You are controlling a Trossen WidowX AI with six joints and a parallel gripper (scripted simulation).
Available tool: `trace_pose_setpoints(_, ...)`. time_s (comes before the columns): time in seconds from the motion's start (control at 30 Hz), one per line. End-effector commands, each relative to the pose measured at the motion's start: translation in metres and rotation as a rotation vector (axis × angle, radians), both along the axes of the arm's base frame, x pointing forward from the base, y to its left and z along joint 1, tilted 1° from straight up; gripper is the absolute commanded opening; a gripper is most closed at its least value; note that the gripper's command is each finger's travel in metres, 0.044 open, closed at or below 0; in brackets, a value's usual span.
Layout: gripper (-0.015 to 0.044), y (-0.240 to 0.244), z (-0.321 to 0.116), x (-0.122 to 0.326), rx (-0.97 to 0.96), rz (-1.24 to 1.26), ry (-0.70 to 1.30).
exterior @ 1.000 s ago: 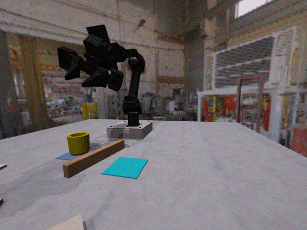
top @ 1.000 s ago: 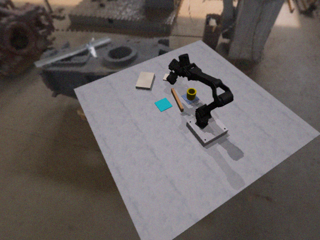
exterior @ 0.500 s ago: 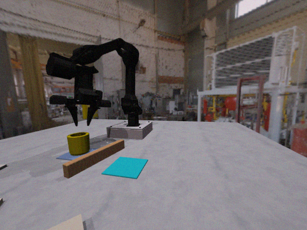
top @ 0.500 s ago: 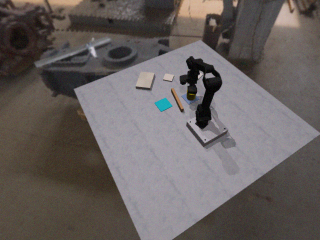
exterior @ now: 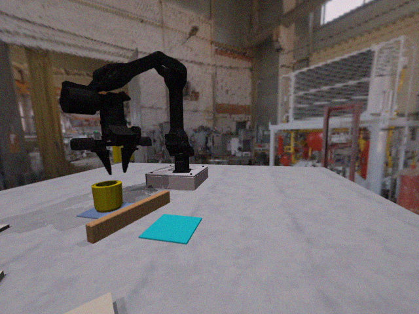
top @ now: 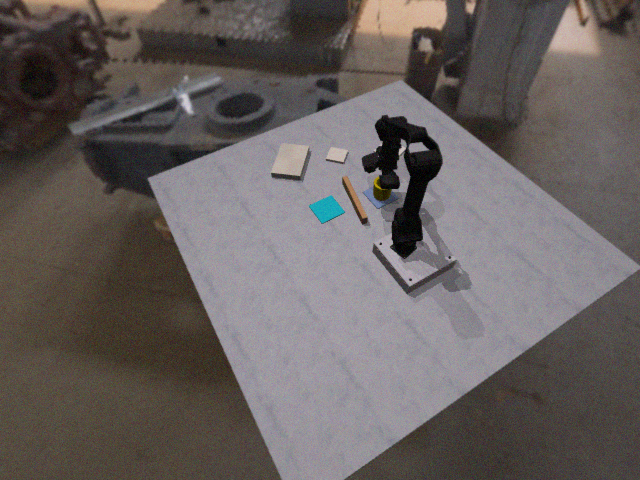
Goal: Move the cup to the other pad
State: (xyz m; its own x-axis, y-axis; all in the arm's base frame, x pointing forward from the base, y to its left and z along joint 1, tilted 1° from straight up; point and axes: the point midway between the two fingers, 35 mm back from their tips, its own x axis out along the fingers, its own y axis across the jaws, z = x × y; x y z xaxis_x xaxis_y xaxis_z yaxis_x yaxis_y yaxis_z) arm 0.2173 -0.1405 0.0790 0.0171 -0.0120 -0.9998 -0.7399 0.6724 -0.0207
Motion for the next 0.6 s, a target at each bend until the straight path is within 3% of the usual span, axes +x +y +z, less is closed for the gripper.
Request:
trace_pose_setpoints(0.0,0.0167,-0.001,-0.008,-0.001,-0.001,0.005,0.009)
trace_pose_setpoints(0.57,0.0167,-0.001,-0.036,0.000,-0.001,0.005,0.009)
